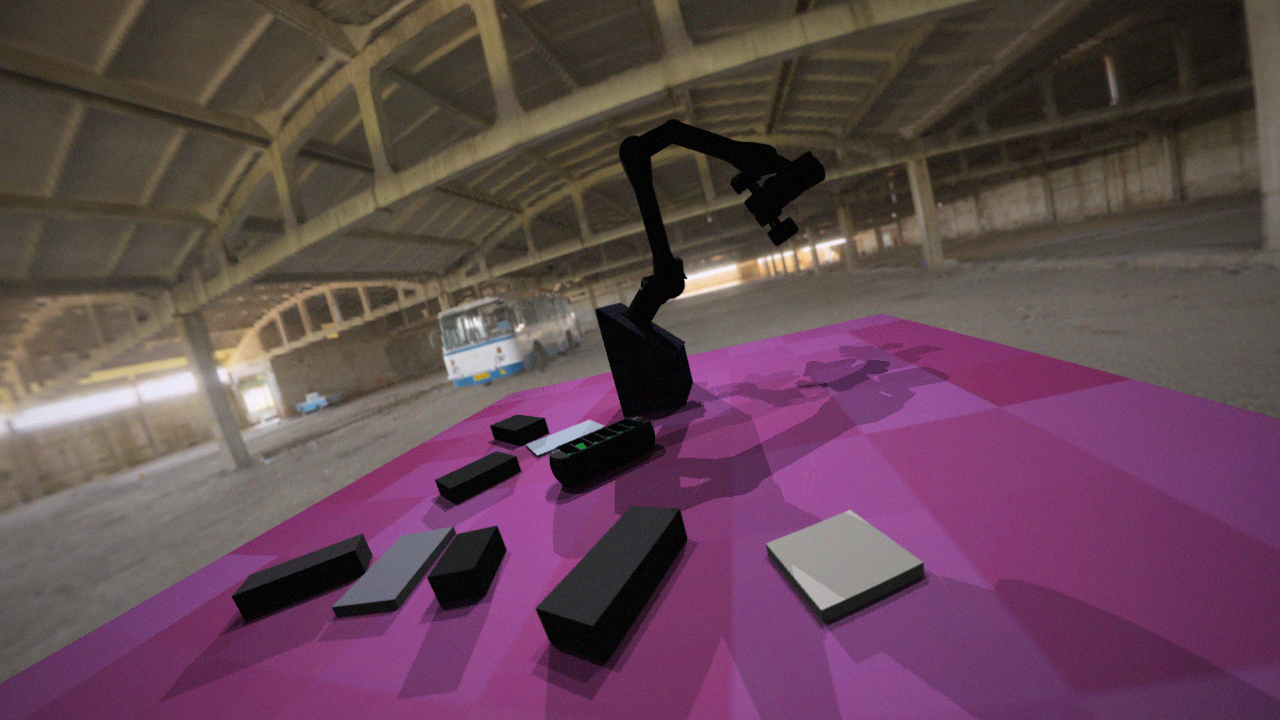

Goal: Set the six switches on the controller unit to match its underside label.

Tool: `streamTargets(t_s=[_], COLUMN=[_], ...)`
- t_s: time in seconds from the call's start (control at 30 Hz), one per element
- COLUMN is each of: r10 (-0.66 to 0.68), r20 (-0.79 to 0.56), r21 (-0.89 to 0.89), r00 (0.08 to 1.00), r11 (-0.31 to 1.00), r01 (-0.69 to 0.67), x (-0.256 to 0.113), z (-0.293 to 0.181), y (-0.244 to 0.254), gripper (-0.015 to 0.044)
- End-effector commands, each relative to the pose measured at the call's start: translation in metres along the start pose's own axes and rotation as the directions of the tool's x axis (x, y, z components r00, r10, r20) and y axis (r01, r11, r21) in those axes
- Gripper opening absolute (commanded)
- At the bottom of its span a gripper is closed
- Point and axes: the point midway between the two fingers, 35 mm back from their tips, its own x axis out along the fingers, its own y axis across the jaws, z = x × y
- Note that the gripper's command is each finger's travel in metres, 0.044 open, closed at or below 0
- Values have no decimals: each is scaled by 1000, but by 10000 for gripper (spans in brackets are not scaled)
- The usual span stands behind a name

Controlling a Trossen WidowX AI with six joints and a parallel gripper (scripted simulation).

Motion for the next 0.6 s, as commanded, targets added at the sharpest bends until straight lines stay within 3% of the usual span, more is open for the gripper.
streamTargets(t_s=[0.0, 0.17, 0.43, 0.57], r10=[-154, -383, -555, -665], r20=[7, 9, -20, -55], r21=[-47, -45, -75, -74], r00=[988, 924, 832, 744], r11=[987, 923, 830, 746], r01=[154, 383, 552, 662], x=[-11, -43, -86, -124], z=[11, 15, 11, 1], y=[-48, -112, -169, -204], gripper=[0, 0, 0, 0])
